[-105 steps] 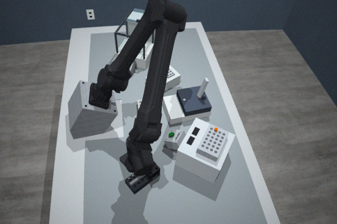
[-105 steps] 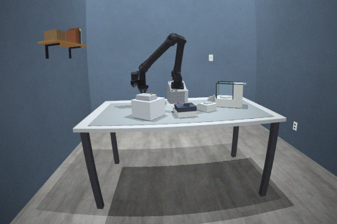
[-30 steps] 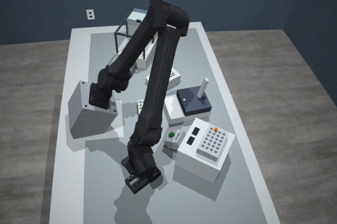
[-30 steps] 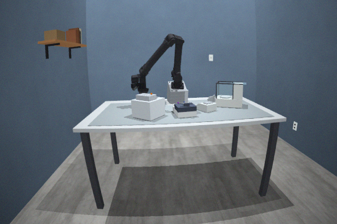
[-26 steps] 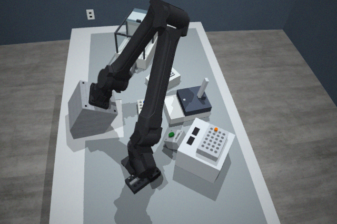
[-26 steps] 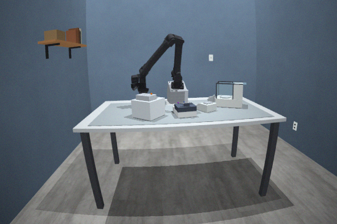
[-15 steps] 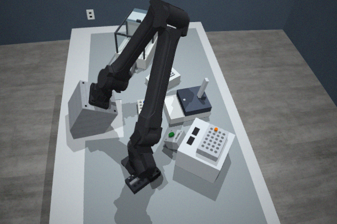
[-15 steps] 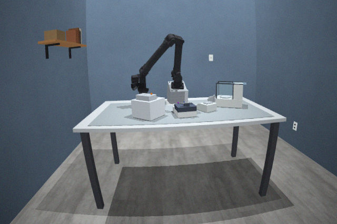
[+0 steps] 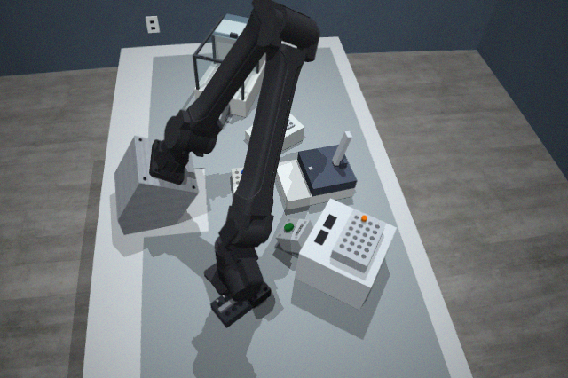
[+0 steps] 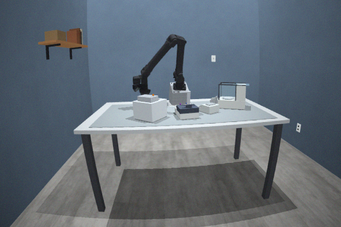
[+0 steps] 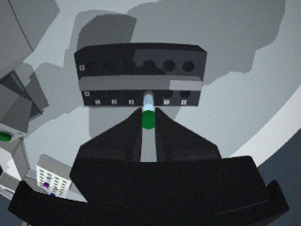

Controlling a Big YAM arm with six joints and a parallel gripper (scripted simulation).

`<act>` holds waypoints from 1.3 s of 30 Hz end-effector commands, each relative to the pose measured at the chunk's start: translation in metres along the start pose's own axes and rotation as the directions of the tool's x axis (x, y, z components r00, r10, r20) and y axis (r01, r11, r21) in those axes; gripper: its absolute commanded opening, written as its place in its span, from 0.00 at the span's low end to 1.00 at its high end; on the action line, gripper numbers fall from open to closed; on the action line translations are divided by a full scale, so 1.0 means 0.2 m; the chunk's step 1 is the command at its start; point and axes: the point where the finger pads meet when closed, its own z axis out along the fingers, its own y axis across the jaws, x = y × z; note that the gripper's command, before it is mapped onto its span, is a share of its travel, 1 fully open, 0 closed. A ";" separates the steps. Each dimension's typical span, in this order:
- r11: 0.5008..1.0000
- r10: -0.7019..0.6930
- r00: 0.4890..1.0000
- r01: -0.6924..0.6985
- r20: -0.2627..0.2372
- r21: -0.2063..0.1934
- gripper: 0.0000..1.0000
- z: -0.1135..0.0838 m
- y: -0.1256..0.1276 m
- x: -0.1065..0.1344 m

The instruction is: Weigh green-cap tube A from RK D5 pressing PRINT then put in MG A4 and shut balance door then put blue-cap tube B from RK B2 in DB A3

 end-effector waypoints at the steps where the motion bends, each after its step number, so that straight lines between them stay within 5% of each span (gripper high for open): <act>1: 1.000 -0.001 1.000 0.001 0.020 0.008 0.09 -0.02 -0.01 -0.05; 39: 1.000 -0.001 1.000 0.001 0.020 0.008 0.09 -0.02 -0.02 -0.05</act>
